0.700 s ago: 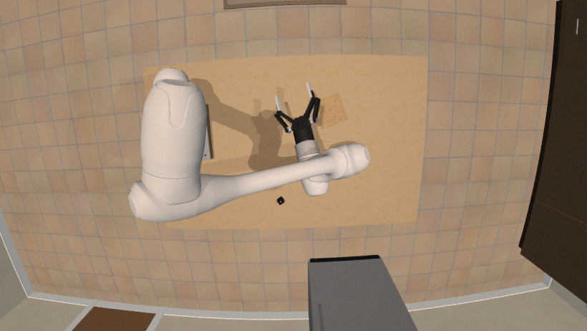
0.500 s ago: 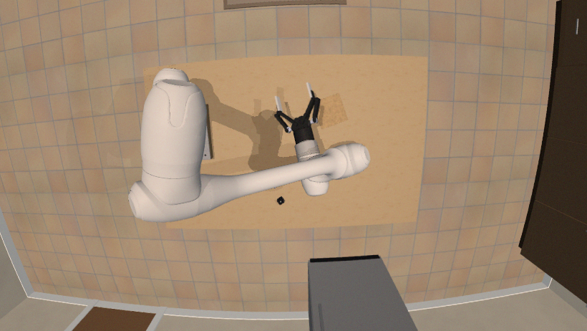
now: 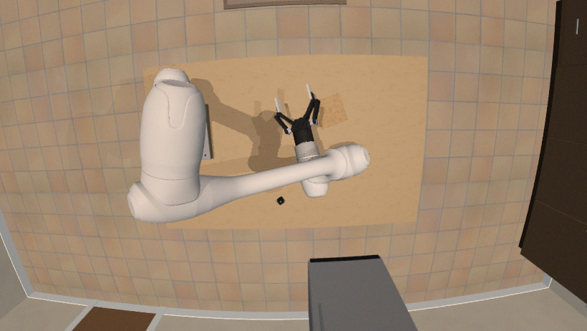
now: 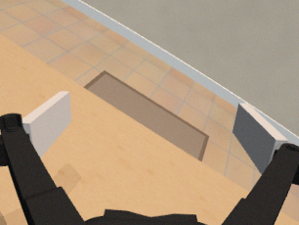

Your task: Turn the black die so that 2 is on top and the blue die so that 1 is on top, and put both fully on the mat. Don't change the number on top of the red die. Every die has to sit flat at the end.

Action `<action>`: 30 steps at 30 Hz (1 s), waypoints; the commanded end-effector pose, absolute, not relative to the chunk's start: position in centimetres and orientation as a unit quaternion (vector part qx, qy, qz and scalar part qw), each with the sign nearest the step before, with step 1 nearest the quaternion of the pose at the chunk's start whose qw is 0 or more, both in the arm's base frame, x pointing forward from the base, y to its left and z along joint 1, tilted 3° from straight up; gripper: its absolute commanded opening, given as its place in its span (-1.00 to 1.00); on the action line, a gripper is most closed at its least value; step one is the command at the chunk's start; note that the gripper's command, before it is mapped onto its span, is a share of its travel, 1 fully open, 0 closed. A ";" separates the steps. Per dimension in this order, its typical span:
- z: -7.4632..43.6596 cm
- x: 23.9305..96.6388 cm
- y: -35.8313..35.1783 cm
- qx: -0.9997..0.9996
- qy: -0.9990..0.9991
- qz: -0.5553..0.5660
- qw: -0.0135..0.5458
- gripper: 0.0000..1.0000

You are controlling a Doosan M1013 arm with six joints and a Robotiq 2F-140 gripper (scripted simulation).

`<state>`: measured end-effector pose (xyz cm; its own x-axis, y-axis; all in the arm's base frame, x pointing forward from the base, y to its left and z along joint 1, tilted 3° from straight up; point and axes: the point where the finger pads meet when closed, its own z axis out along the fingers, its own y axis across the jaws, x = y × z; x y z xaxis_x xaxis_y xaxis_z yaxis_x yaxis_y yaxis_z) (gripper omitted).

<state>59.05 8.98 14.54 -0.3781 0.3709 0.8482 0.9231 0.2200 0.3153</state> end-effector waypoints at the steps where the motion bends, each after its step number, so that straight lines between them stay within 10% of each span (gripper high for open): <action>1: 12.6 57.8 3.8 -0.499 -0.724 -0.370 0.299 1.00; 30: 10.0 46.5 -34.4 -0.730 -0.681 -0.035 0.048 1.00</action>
